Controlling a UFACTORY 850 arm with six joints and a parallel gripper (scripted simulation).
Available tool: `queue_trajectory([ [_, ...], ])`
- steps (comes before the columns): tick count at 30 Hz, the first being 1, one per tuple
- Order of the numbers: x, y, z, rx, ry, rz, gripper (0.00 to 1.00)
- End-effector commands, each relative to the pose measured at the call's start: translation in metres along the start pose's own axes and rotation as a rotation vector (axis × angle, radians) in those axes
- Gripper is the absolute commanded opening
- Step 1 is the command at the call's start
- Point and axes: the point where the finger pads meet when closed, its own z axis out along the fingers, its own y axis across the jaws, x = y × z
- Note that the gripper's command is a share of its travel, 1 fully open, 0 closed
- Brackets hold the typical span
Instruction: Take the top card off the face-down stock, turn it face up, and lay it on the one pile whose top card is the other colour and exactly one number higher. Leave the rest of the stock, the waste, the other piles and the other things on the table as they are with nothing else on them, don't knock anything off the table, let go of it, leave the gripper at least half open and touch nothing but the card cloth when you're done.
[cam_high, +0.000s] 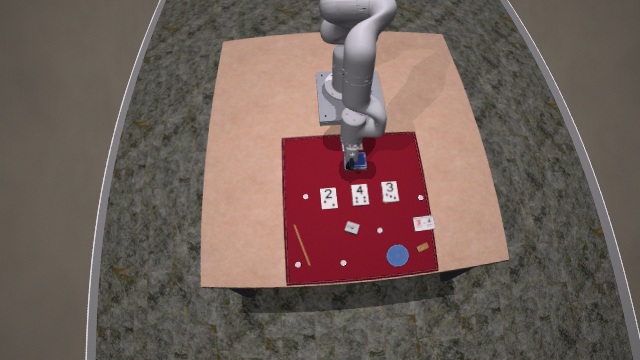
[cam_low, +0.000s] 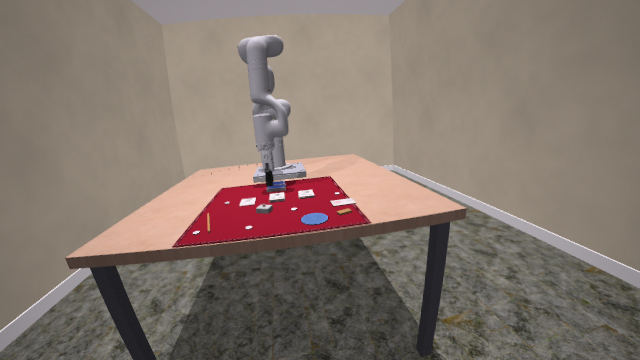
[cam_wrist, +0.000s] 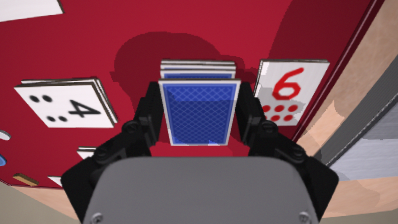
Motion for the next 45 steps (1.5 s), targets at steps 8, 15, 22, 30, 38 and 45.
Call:
queue_trajectory([
  [8,0.000,-0.001,-0.026,0.002,0.001,0.000,0.63],
  [15,0.000,-0.001,-0.049,0.002,0.001,0.000,0.63],
  [22,0.000,-0.001,-0.066,0.002,0.001,0.000,0.63],
  [30,0.000,-0.001,-0.080,0.002,0.001,0.000,0.63],
  [38,0.000,-0.001,-0.086,0.002,0.001,0.000,0.63],
  [45,0.000,-0.001,-0.087,0.002,0.001,0.000,0.63],
])
